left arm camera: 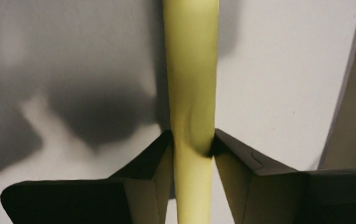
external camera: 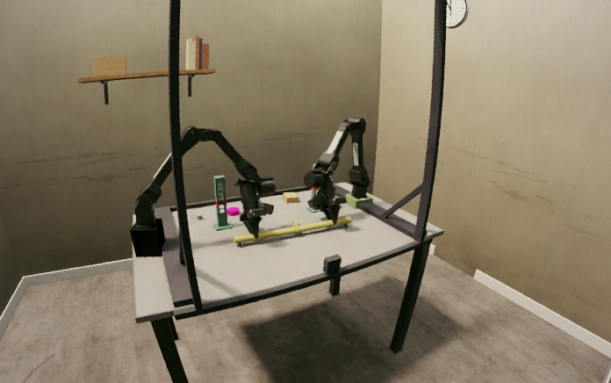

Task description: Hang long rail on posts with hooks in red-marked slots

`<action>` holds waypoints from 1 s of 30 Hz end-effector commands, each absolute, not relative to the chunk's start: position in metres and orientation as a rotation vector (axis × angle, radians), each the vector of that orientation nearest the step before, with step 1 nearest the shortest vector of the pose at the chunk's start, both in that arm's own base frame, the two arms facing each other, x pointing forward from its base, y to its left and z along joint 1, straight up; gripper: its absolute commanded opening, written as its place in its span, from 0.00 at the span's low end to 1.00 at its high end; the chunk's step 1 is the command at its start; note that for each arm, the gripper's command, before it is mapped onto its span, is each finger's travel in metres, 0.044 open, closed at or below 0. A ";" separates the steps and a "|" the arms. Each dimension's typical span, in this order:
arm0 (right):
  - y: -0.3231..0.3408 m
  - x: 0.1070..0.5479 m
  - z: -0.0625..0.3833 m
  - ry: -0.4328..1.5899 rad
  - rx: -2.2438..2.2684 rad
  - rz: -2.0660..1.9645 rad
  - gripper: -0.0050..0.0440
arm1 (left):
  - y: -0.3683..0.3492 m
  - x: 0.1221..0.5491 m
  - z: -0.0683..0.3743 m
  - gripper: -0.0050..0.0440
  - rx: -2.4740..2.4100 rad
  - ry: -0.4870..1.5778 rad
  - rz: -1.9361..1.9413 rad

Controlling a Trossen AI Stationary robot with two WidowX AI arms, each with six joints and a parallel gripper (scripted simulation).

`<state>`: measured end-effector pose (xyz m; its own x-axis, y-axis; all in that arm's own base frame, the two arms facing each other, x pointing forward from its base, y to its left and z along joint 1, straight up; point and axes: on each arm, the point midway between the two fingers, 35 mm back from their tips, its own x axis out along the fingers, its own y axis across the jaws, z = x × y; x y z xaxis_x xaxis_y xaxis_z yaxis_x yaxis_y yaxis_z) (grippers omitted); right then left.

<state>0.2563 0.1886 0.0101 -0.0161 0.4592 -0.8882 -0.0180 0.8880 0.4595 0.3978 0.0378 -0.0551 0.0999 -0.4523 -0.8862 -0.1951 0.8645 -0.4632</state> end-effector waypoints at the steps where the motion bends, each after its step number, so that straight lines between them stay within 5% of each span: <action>1: 0.191 0.259 0.025 1.523 0.365 0.411 0.00 | 0.039 0.404 -0.036 0.10 -0.535 1.449 -0.210; 15: 0.191 0.259 0.025 1.523 0.365 0.411 0.00 | 0.039 0.404 -0.026 0.00 -0.535 1.448 -0.210; 30: 0.189 0.259 0.034 1.523 0.365 0.411 0.00 | 0.036 0.405 -0.017 0.00 -0.535 1.448 -0.210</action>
<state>0.2575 0.1875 0.0177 -0.0121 0.4594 -0.8882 -0.0207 0.8879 0.4595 0.3967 0.0382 -0.0439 0.0903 -0.4539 -0.8865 -0.2015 0.8634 -0.4626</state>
